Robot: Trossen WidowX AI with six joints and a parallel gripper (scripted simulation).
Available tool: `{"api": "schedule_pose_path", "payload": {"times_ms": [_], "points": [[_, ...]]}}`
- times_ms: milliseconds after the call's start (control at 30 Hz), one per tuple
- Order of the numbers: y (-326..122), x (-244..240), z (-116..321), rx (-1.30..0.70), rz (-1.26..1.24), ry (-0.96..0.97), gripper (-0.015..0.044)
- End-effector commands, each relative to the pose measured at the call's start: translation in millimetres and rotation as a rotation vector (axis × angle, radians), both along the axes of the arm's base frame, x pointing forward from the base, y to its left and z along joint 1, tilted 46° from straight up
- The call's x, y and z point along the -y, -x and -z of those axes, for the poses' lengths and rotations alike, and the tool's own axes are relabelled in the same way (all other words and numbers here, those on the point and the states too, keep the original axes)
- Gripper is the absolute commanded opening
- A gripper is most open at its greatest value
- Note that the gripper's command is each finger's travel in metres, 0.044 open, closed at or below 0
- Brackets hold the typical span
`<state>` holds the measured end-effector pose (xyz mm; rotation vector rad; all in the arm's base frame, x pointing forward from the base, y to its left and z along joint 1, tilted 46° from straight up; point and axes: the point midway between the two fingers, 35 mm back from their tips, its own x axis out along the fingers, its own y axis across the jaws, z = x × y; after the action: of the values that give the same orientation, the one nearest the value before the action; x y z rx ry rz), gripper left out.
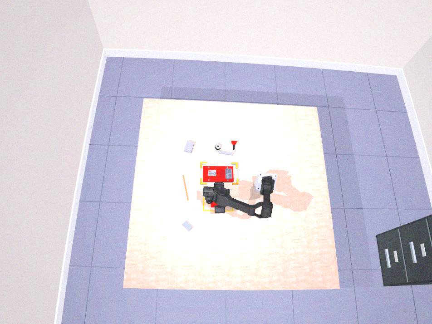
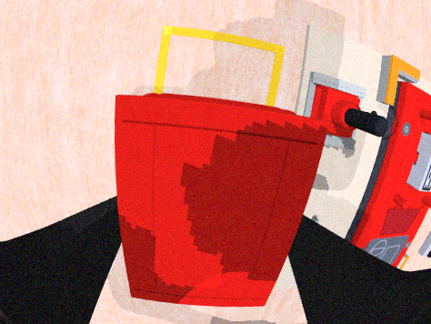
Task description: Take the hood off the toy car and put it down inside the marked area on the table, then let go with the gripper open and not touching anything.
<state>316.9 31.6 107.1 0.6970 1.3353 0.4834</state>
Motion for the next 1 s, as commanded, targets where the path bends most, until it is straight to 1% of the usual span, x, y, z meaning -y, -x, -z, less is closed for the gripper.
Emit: {"api": "schedule_pose_path", "payload": {"times_ms": [0,967], "points": [[0.9,-3.5,4.1,-0.007,0.001,-0.005,0.0000],[-2.7,-23.3,22.5,-0.006,0.001,-0.009,0.0000]]}}
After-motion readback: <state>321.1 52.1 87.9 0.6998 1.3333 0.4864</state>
